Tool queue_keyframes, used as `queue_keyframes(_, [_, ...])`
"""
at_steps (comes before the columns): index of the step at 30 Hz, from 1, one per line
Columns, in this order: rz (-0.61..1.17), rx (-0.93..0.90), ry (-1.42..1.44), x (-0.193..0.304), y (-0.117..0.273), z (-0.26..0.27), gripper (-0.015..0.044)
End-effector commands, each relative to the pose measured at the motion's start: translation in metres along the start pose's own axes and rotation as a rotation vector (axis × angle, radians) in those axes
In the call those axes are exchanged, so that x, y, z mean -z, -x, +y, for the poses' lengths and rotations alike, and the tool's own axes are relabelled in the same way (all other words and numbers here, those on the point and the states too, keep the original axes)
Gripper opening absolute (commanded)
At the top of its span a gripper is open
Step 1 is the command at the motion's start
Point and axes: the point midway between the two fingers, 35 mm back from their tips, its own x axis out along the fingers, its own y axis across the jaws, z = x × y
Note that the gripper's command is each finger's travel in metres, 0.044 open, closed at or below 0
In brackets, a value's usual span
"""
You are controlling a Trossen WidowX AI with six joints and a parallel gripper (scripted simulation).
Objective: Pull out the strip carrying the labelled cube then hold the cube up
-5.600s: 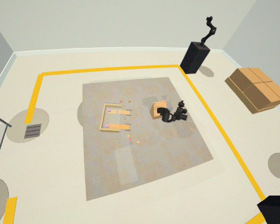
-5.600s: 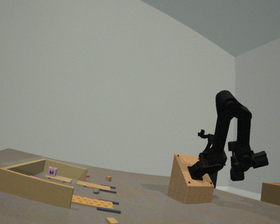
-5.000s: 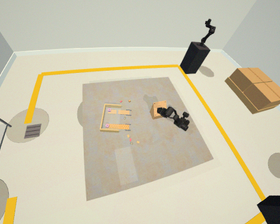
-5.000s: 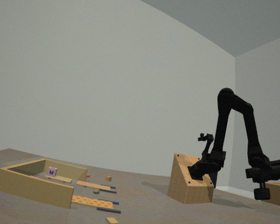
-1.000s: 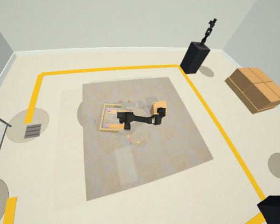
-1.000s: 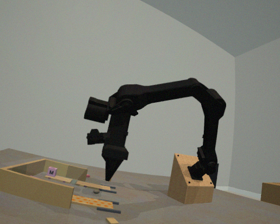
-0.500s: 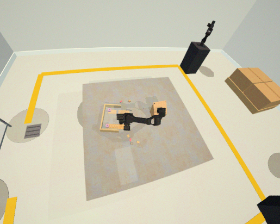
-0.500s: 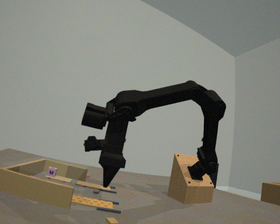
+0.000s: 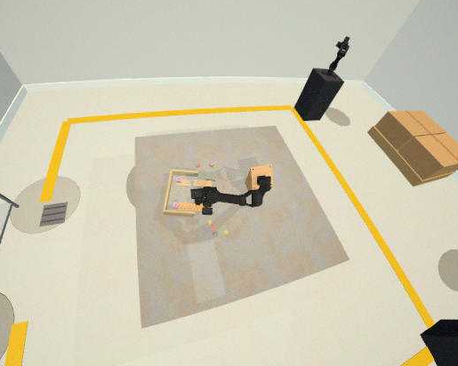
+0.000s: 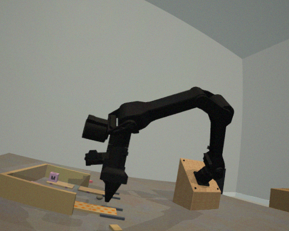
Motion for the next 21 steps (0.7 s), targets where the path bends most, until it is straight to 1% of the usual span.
queue_keyframes(1, [0.002, -0.004, -0.005, 0.001, -0.006, 0.000, 0.0000])
queue_keyframes(11, [0.002, -0.007, -0.005, 0.003, -0.022, 0.001, 0.0000])
queue_keyframes(21, [0.002, -0.007, -0.005, 0.004, -0.023, 0.001, 0.0000])
